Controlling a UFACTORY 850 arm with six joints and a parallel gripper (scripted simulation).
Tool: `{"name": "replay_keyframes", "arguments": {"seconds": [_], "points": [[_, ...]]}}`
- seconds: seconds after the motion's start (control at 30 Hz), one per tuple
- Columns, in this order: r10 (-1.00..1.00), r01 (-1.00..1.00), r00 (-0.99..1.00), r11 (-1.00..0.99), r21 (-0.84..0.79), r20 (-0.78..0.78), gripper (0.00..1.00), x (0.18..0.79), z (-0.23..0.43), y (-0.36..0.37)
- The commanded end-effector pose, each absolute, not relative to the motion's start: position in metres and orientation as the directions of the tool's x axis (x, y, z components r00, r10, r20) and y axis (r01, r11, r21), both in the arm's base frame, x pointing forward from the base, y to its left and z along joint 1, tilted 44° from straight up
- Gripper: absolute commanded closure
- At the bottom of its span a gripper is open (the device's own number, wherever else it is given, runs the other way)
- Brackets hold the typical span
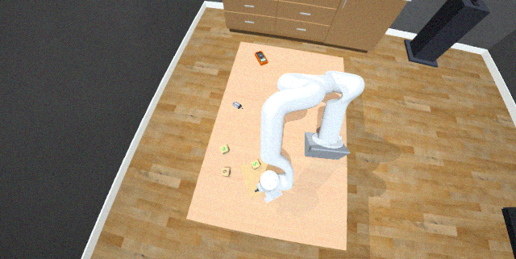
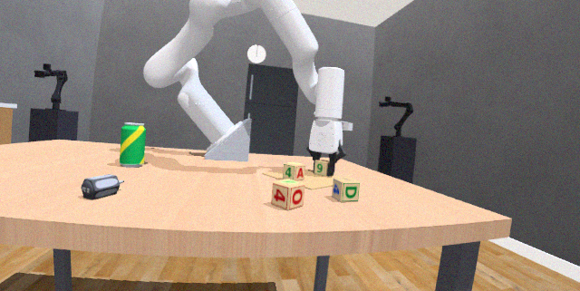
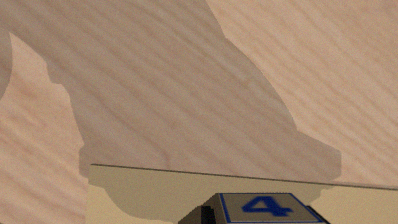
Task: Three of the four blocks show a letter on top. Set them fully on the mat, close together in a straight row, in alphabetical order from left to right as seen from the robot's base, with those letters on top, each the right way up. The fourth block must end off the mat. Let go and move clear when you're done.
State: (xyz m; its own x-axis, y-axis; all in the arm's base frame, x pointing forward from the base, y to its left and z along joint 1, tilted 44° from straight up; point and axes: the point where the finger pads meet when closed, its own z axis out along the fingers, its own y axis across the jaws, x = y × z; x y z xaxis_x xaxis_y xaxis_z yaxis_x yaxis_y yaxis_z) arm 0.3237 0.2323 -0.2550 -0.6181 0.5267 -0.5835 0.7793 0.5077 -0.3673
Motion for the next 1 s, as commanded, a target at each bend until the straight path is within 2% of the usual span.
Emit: {"name": "replay_keyframes", "arguments": {"seconds": [0.0,0.63,0.67,0.8,0.83,0.9,0.93,0.97], "points": [[0.527,0.780,-0.618,0.509,-0.365,-0.583,0.56,0.3243,-0.2546,0.2336],[0.527,0.780,-0.618,0.509,-0.365,-0.583,0.56,0.3243,-0.2546,0.2336],[0.527,0.780,-0.618,0.509,-0.365,-0.583,0.52,0.3243,-0.2546,0.2336],[0.527,0.780,-0.618,0.509,-0.365,-0.583,0.52,0.3243,-0.2546,0.2336],[0.527,0.780,-0.618,0.509,-0.365,-0.583,0.47,0.3243,-0.2546,0.2336],[0.527,0.780,-0.618,0.509,-0.365,-0.583,0.47,0.3243,-0.2546,0.2336],[0.527,0.780,-0.618,0.509,-0.365,-0.583,0.43,0.3243,-0.2546,0.2336],[0.527,0.780,-0.618,0.509,-0.365,-0.583,0.43,0.3243,-0.2546,0.2336]]}}
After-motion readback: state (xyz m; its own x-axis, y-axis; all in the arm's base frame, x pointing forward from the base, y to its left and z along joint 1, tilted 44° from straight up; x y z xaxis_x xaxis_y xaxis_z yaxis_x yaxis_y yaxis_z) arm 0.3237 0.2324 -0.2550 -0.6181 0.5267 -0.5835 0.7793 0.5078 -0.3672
